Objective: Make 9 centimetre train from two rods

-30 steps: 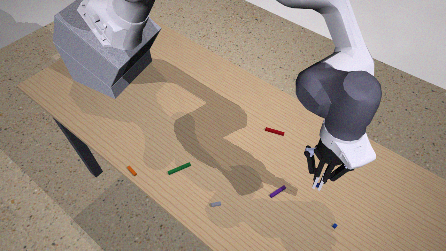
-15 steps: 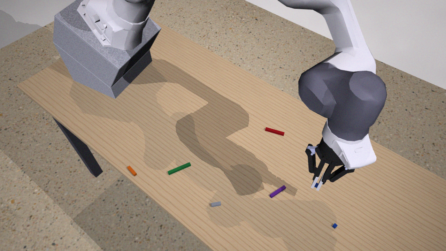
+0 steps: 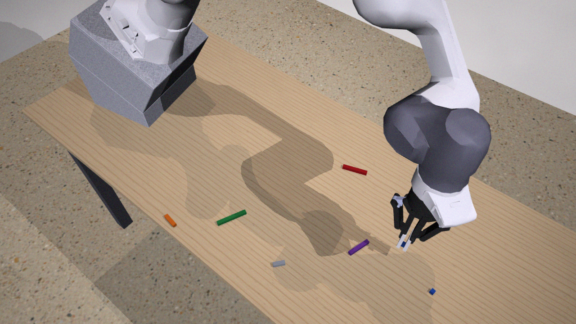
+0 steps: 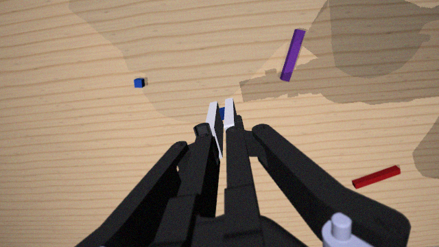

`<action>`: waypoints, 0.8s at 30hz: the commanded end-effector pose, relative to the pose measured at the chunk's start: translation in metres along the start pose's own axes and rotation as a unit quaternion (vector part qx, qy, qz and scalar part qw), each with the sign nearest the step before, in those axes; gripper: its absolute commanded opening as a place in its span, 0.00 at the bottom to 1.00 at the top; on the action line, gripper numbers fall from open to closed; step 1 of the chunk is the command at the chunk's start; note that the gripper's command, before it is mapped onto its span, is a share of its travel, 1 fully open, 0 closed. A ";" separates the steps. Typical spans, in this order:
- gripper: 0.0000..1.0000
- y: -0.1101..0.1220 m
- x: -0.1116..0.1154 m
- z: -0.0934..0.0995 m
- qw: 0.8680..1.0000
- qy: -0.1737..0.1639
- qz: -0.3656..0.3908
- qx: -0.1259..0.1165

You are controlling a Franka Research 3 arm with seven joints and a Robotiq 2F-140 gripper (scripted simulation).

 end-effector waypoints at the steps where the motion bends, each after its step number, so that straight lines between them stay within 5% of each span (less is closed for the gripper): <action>1: 0.12 -0.003 -0.002 -0.012 1.000 0.001 -0.002 -0.005; 11: 0.12 -0.004 -0.002 -0.046 1.000 0.001 -0.002 -0.005; 24: 0.12 -0.004 -0.002 -0.051 1.000 0.001 -0.002 -0.005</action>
Point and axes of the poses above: the point where the finger pads meet when closed, its own z axis back along the fingers, its own y axis across the jaws, x = y × z, the point moved 4 cm from there along z, back along the fingers, and after that the axes turned 4 degrees about z, right-handed, at the moved point
